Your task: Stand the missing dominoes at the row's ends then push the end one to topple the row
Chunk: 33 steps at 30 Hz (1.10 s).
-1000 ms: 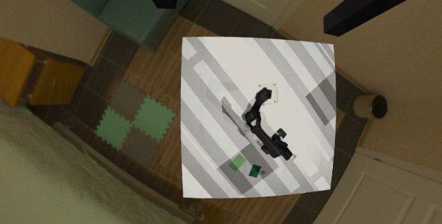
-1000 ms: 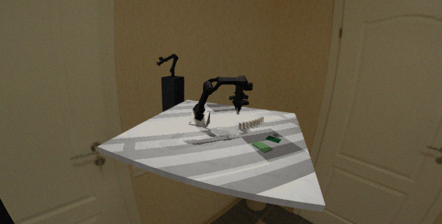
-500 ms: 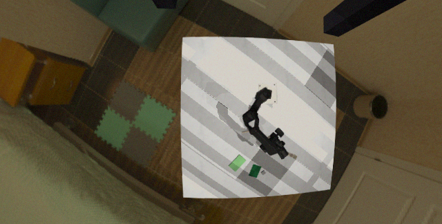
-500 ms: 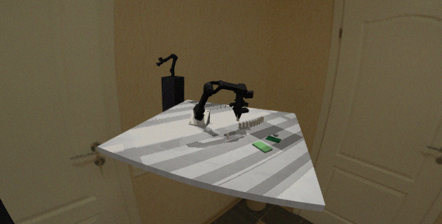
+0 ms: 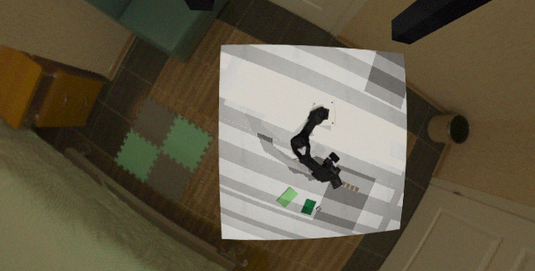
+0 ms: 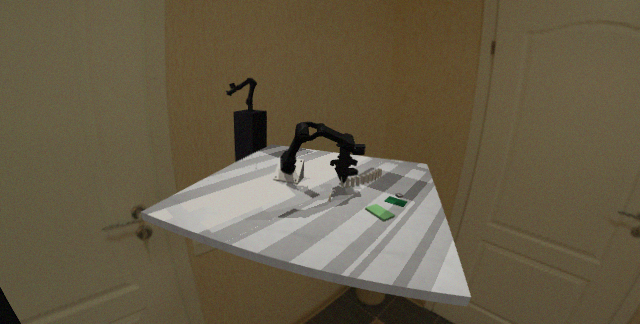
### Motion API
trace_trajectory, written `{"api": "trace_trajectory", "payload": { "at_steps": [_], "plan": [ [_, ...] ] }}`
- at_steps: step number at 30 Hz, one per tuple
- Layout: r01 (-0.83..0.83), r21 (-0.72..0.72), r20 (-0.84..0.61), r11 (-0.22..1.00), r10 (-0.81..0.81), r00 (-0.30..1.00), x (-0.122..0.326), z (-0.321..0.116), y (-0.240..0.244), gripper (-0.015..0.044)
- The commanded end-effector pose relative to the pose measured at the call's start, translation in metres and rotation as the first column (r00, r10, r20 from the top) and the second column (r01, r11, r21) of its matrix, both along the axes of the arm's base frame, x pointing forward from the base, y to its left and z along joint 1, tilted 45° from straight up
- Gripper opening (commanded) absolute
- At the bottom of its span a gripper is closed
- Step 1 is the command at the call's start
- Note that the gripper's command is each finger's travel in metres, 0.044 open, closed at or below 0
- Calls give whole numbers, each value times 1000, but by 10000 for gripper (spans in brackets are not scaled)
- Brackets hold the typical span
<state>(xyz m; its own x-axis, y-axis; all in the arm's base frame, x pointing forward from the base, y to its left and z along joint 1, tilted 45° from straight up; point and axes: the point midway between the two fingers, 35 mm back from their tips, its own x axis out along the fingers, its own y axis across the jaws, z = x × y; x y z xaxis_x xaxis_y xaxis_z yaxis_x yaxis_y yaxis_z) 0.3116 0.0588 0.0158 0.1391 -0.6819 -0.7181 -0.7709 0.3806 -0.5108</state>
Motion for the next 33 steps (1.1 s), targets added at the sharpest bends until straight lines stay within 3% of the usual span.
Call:
{"api": "trace_trajectory", "payload": {
  "at_steps": [1,10,23,27,33],
  "plan": [
    [-8,-3,4,1000,8,1000,1,-3,-4,107],
    [-8,-3,4,1000,8,1000,1,-3,-4,107],
    [-8,-3,4,1000,8,1000,1,-3,-4,440],
    [-8,-1,3,1000,8,1000,1,2,3,440],
    [-6,7,-1,1000,6,1000,-8,61,63,440]
  ]
}}
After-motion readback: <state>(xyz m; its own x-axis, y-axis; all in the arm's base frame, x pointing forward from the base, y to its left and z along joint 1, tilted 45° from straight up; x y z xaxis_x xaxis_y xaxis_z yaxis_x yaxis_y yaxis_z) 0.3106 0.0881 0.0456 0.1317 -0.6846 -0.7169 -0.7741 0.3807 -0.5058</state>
